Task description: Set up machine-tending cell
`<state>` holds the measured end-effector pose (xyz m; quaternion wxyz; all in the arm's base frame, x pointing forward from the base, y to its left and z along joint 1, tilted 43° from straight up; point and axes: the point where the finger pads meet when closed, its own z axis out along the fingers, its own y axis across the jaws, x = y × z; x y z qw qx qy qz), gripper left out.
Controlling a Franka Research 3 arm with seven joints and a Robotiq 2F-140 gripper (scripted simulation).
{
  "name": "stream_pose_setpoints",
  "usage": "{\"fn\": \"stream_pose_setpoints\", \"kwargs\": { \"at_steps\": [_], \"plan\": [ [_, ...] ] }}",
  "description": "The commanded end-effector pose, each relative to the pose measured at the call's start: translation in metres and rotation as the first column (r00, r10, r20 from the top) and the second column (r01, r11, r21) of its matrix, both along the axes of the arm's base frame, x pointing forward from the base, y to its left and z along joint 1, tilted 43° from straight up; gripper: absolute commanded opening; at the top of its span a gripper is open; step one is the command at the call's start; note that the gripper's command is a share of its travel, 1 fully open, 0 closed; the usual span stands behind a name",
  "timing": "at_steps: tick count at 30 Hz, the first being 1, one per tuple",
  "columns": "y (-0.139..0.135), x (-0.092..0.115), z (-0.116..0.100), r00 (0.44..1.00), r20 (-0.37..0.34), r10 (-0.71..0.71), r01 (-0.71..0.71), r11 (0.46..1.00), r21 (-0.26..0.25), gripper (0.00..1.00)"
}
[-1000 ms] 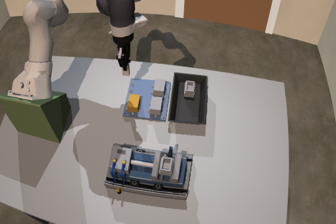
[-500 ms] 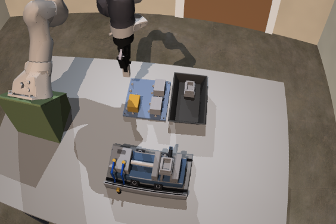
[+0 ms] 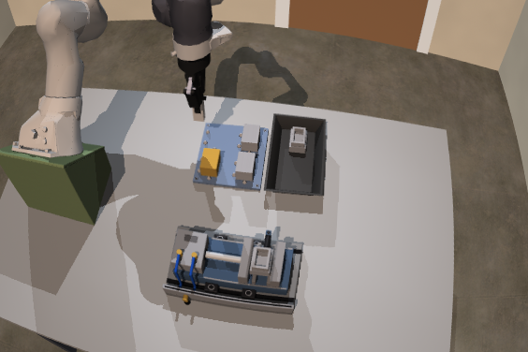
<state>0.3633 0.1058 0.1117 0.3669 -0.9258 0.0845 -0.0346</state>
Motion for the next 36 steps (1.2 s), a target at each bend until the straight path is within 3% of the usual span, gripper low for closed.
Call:
{"fn": "stream_pose_setpoints", "kwargs": {
  "at_steps": [1,36],
  "plan": [
    [0.0003,-0.0006,-0.0013,1.0,0.003,0.003,-0.003,1.0,-0.002,0.0],
    [-0.0078,-0.0021,0.0075,1.0,0.003,0.003,-0.003,1.0,-0.002,0.0]
  ]
}}
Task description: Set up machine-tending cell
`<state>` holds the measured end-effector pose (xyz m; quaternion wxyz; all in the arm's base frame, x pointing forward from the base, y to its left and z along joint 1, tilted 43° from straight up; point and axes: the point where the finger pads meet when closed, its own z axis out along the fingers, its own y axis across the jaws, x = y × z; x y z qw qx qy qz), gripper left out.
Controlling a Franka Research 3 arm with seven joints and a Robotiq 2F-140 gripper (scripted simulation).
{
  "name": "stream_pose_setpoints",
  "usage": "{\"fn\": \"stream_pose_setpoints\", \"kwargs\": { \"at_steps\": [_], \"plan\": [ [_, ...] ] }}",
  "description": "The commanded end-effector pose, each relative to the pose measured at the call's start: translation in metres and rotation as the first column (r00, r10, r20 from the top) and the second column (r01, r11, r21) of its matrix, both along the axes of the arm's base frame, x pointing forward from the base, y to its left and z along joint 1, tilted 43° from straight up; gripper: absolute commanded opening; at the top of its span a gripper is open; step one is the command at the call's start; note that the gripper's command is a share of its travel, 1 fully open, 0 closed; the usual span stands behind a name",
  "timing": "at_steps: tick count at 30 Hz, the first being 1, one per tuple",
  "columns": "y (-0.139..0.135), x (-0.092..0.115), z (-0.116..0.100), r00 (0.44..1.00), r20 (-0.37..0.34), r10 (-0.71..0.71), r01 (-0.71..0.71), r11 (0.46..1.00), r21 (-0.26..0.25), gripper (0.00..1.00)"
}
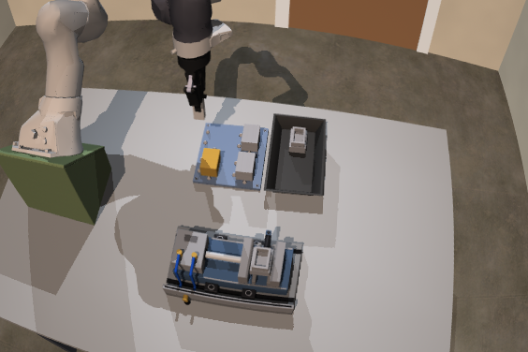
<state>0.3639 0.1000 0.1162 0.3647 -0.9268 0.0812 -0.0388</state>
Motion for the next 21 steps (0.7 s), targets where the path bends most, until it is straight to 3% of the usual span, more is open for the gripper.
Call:
{"fn": "stream_pose_setpoints", "kwargs": {
  "at_steps": [1,21],
  "plan": [
    [-0.003,-0.003,0.005,1.0,-0.007,0.001,0.0,1.0,0.004,0.0],
    [-0.035,-0.009,0.039,1.0,-0.007,0.001,0.0,1.0,0.004,0.0]
  ]
}}
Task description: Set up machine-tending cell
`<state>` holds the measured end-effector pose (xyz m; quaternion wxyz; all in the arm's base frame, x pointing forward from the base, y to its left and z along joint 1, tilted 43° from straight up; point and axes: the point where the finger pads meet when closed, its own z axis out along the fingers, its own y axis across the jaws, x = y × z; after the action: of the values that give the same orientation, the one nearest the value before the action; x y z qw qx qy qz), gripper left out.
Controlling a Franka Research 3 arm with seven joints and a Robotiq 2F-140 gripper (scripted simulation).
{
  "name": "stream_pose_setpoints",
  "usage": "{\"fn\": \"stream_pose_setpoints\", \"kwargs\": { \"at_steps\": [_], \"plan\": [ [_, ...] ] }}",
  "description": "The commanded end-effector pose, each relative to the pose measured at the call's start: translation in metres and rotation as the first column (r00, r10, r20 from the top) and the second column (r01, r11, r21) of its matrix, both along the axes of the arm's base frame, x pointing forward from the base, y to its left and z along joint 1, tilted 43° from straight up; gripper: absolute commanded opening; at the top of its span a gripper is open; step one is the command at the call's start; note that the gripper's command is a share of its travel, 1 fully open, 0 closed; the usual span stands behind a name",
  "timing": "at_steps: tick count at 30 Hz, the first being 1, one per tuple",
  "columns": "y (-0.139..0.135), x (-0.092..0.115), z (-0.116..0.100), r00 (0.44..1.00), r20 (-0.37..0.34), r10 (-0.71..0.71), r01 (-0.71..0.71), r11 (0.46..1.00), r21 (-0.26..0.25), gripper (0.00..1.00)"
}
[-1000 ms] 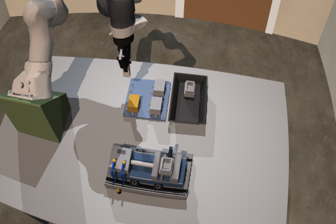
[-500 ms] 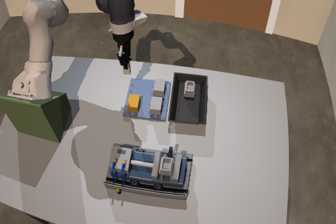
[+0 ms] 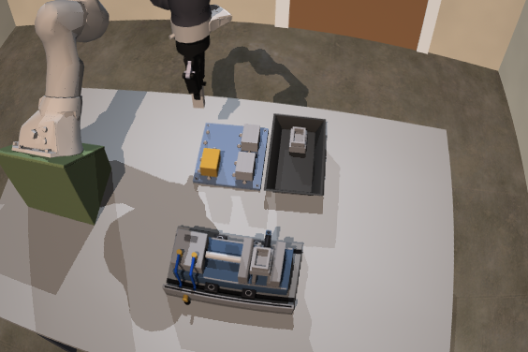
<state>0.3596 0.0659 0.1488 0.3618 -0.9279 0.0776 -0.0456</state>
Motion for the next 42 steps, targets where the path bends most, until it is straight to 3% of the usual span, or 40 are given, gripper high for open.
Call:
{"fn": "stream_pose_setpoints", "kwargs": {
  "at_steps": [1,15,17,21,23,25,29,42],
  "plan": [
    [-0.002,-0.005,0.007,1.0,-0.022,-0.001,0.001,1.0,0.012,0.0],
    [-0.007,-0.002,0.013,1.0,-0.022,-0.001,0.001,1.0,0.011,0.0],
    [-0.011,0.017,0.016,1.0,-0.024,0.001,-0.001,1.0,0.008,0.0],
    [-0.021,0.074,0.02,1.0,-0.026,0.004,-0.004,1.0,0.004,0.0],
    [-0.021,0.074,0.02,1.0,-0.026,0.004,-0.004,1.0,0.004,0.0],
    [-0.027,0.109,0.019,1.0,-0.025,0.003,-0.003,1.0,0.006,0.0],
    [-0.032,0.151,0.016,1.0,-0.022,-0.002,0.002,1.0,0.01,0.0],
    [-0.032,0.157,0.014,1.0,-0.021,-0.002,0.003,1.0,0.011,0.0]
  ]
}}
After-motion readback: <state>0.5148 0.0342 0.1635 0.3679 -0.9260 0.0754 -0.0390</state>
